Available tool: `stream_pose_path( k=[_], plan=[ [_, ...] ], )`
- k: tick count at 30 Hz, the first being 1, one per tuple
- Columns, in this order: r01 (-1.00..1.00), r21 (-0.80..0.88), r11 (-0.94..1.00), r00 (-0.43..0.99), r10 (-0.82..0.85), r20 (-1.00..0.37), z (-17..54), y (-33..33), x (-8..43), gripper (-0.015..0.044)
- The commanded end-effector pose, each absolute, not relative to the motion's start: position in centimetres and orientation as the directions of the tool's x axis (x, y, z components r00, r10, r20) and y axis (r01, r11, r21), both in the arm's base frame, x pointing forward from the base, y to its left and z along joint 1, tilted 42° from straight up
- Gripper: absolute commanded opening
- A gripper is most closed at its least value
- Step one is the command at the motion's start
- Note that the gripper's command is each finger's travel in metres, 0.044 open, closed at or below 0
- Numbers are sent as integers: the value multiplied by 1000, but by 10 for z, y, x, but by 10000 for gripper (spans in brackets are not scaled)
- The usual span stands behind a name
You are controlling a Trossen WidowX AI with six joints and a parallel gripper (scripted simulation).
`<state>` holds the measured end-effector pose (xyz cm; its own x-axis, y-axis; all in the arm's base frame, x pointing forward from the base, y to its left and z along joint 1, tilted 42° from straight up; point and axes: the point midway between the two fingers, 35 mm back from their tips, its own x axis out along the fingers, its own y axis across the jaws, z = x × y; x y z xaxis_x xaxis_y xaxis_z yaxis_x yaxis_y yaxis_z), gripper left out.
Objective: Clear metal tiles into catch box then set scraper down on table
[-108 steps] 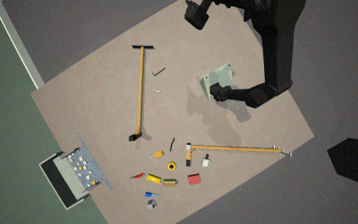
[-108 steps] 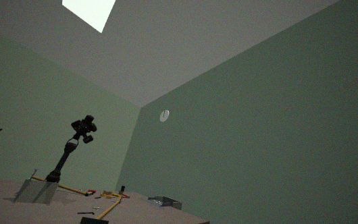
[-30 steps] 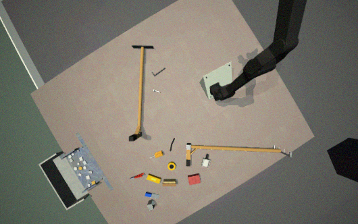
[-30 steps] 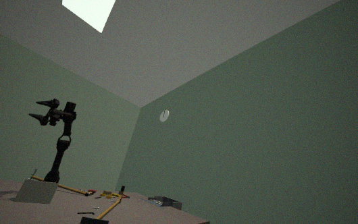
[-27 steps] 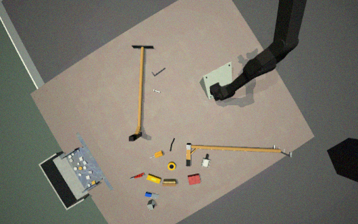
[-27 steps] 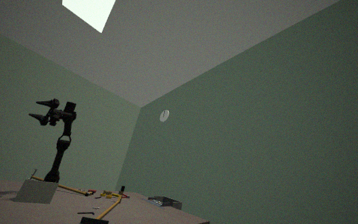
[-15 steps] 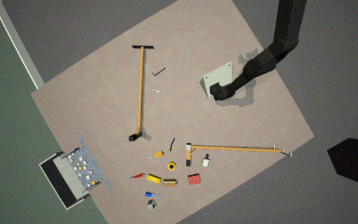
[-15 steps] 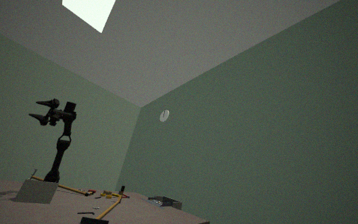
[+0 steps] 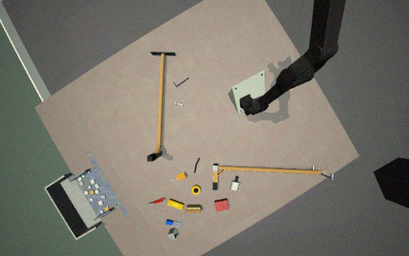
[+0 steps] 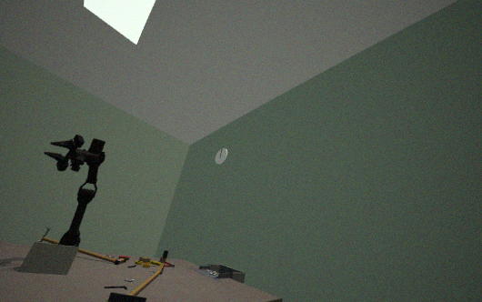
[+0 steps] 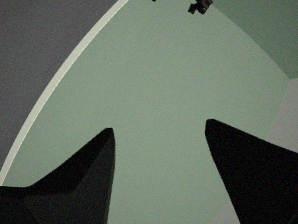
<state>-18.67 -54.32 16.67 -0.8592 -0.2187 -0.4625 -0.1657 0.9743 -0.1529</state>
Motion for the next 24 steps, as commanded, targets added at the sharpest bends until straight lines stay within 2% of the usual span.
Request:
stream_pose_path(
  k=[1,7,24],
  plan=[
    [-180,-174,968,-831,-244,-500,156,-547,-170,151],
    [-189,-207,960,-786,-274,-554,141,-551,-148,0],
    [-167,-275,947,-641,-316,-700,101,-552,-82,0]
  ],
)
